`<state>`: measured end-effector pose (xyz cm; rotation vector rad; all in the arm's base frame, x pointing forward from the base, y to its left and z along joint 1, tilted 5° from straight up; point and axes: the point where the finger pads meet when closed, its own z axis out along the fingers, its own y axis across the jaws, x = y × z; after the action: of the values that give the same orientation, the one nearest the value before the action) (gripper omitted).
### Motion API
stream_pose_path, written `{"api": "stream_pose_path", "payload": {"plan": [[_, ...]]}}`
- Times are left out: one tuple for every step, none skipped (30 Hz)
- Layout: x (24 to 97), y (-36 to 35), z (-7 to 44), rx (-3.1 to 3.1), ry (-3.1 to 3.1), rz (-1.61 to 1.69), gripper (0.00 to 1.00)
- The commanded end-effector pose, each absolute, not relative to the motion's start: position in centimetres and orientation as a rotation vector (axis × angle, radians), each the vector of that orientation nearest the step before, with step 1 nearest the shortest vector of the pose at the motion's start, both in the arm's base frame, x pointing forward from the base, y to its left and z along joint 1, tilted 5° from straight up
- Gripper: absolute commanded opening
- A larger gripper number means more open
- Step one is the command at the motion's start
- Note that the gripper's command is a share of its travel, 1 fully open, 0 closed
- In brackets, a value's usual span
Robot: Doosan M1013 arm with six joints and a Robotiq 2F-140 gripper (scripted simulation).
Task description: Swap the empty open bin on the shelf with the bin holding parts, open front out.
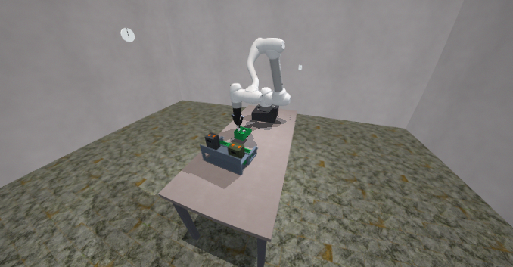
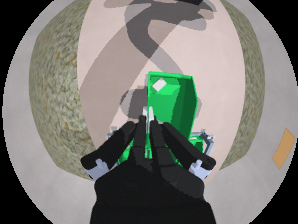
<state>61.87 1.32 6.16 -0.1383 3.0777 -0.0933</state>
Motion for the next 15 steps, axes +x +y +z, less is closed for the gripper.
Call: {"api": "stream_pose_path", "payload": {"plan": [[62.0,1.1,5.0,-0.140,3.076,-0.091,0.10],[62.0,1.1,4.7,-0.140,3.076,-0.091,0.10],[62.0,1.1,4.4,-0.140,3.076,-0.091,0.10],[62.0,1.1,4.1,-0.140,3.076,-0.091,0.10],[62.0,1.0,3.8,-0.140,3.076,-0.091,0.10],[62.1,1.0,3.5,-0.140,3.076,-0.091,0.10],[62.1,1.0,3.2,-0.140,3.076,-0.091,0.10],[62.1,0.9,2.9,-0.140,3.076,-0.091,0.10],[62.1,0.9,2.6,-0.140,3.076,-0.091,0.10],[62.1,0.9,2.3,-0.140,3.076,-0.091,0.10],[62.1,0.9,2.1,-0.140,3.076,-0.091,0.10],[62.2,0.8,1.8,-0.140,3.076,-0.091,0.10],[62.2,0.8,1.6,-0.140,3.076,-0.091,0.10],[62.2,0.8,1.6,-0.140,3.076,-0.091,0.10],[62.2,0.8,1.6,-0.140,3.076,-0.091,0.10]]}}
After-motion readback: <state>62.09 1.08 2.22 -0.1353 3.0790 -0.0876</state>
